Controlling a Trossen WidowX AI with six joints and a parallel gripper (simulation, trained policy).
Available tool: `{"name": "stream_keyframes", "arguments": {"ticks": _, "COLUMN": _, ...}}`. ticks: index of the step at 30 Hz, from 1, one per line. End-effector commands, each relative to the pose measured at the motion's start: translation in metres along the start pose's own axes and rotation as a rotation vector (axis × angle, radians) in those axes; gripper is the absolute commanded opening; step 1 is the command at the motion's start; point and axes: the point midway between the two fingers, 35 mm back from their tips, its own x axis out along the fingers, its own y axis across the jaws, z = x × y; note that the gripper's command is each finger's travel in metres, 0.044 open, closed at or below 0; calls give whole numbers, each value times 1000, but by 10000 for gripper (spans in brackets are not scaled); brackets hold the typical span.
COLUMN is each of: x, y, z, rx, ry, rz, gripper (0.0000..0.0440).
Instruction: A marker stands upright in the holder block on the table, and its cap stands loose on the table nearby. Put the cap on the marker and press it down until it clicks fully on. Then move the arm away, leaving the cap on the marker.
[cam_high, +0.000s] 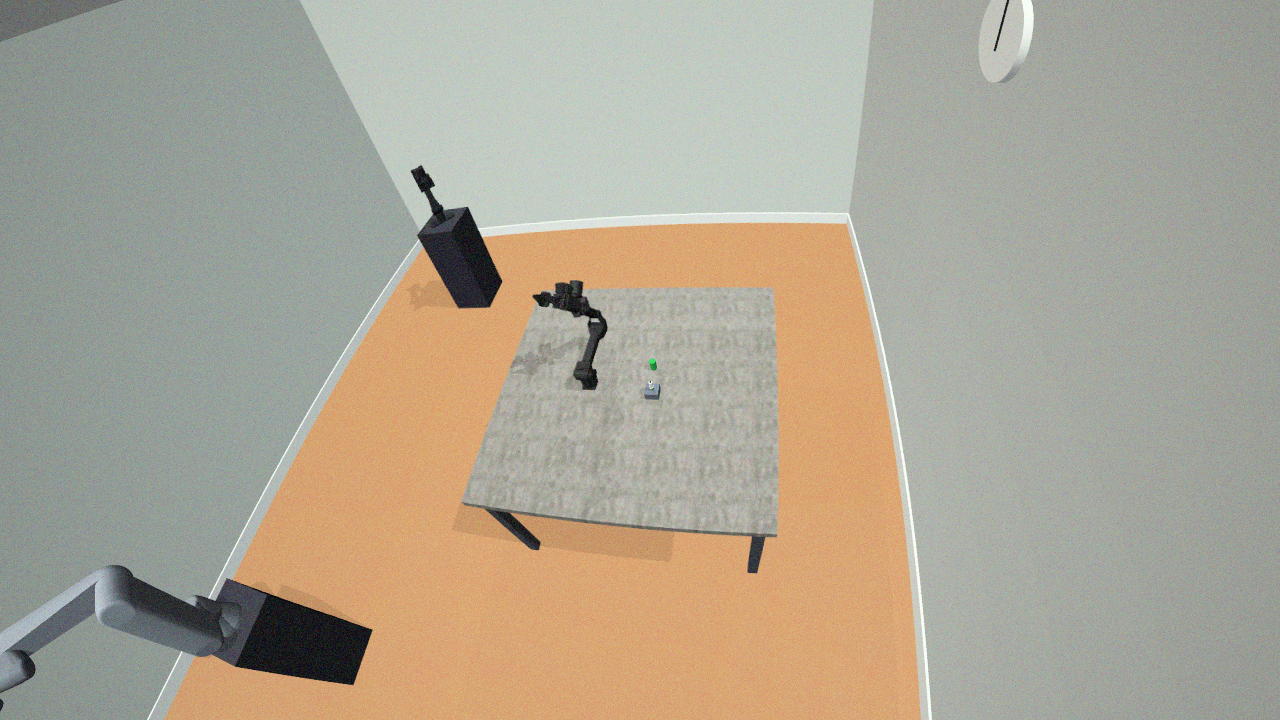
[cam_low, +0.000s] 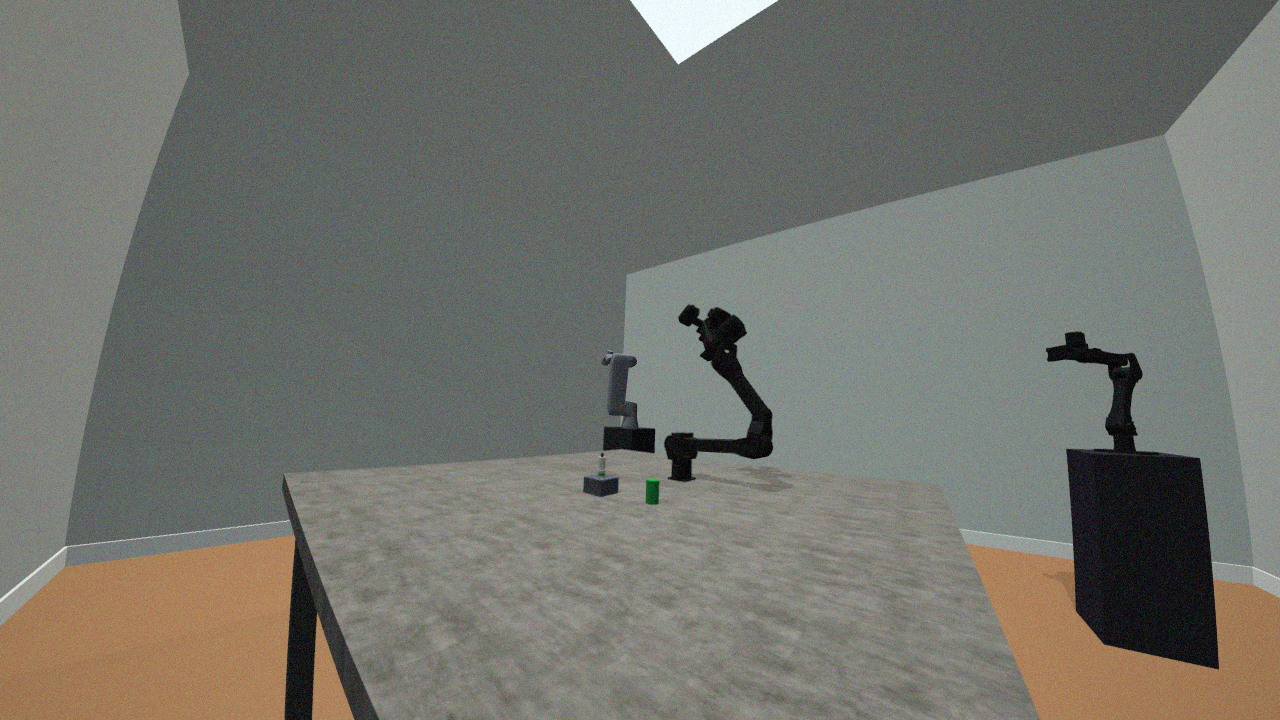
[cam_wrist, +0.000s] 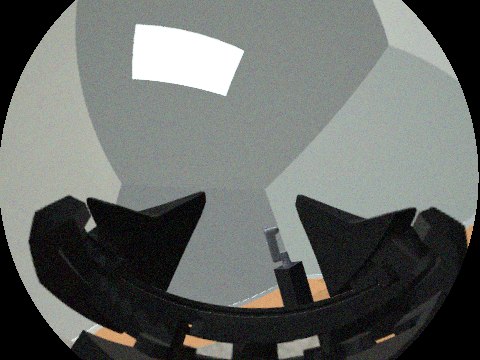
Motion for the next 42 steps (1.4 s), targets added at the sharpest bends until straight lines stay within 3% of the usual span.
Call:
{"name": "stream_keyframes", "arguments": {"ticks": 1, "x": 1, "y": 1, "z": -2, "rx": 3, "ry": 8, "rz": 6, "gripper": 375}}
{"name": "stream_keyframes", "arguments": {"ticks": 8, "x": 6, "y": 7, "z": -13, "rx": 34, "ry": 69, "rz": 55, "gripper": 214}}
{"name": "stream_keyframes", "arguments": {"ticks": 42, "x": 19, "y": 49, "z": -76, "rx": 90, "ry": 399, "rz": 302, "gripper": 296}}
